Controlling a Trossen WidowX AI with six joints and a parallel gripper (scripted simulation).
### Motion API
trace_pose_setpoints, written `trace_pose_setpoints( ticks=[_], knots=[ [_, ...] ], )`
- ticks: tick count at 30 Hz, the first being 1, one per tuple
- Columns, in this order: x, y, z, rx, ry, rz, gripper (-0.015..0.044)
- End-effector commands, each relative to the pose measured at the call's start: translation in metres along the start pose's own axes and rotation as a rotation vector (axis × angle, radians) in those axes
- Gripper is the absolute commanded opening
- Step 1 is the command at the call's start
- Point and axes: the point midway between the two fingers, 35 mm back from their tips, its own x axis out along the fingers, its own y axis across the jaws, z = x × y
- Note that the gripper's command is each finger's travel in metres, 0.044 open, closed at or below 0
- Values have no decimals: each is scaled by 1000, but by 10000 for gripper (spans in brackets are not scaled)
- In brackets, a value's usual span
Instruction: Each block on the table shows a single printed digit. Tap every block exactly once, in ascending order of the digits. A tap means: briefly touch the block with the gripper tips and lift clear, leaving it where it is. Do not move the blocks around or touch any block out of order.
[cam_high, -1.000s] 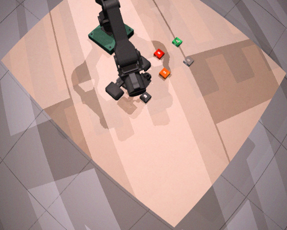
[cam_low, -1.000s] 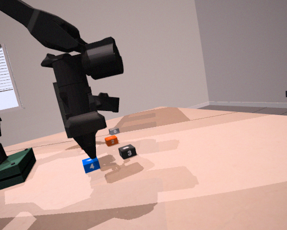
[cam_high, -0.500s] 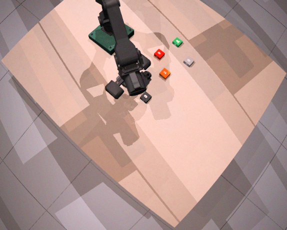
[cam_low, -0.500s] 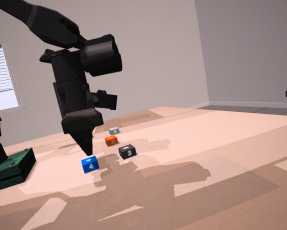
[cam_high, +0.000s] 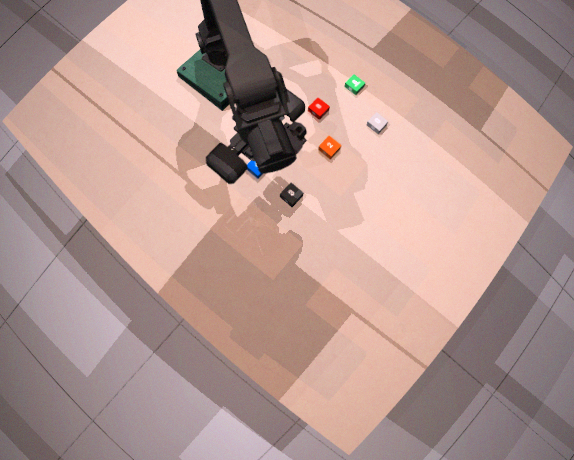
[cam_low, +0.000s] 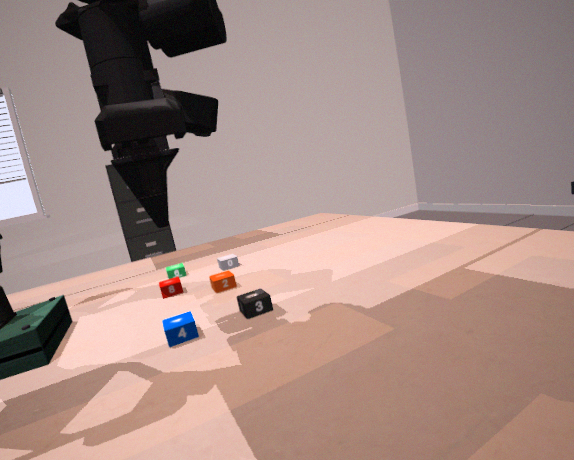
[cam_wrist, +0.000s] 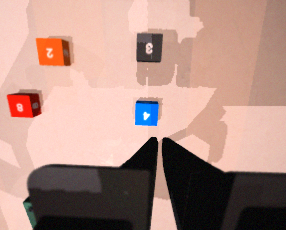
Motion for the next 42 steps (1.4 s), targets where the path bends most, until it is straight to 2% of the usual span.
trace_pose_setpoints(
  ticks=[1,11,21,27,33,42],
  knots=[
    [-5,9,3,4,9,3,20],
    [-9,149,45,3,-4,16,20],
    [-9,289,17,2,8,30,20],
    [-7,292,16,2,8,30,20],
    [69,294,16,2,9,30,20],
    [76,294,15,2,9,30,20]
  ],
)
